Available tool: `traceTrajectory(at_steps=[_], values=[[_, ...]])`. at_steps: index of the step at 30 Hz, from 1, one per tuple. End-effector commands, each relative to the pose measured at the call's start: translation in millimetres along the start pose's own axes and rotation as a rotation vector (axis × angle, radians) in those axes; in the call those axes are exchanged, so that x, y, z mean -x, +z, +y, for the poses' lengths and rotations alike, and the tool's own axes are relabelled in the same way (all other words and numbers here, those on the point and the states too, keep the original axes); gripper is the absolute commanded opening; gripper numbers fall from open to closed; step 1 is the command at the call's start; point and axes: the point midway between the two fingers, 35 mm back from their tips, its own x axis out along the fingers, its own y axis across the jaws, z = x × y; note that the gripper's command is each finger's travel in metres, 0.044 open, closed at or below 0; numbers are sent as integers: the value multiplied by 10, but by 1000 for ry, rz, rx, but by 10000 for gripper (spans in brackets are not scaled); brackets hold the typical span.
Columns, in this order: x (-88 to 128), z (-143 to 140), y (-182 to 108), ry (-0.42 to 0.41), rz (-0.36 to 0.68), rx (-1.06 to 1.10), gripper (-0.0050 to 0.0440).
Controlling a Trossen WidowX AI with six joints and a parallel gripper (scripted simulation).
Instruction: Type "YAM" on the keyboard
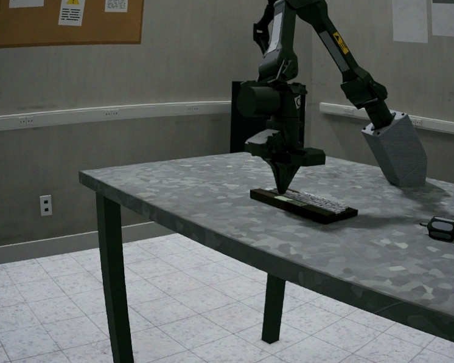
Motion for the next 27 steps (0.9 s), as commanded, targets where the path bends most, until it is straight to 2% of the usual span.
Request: traceTrajectory(at_steps=[1,4,12,16,19,27], values=[[290,-19,96,1,-38,-17,-50],[407,-22,87,2,-39,-17,-50],[375,20,-10,1,-28,-14,-50],[361,202,-304,2,-24,-12,-50],[358,228,-357,2,-23,-12,-50],[150,236,-393,3,1,0,-50]])
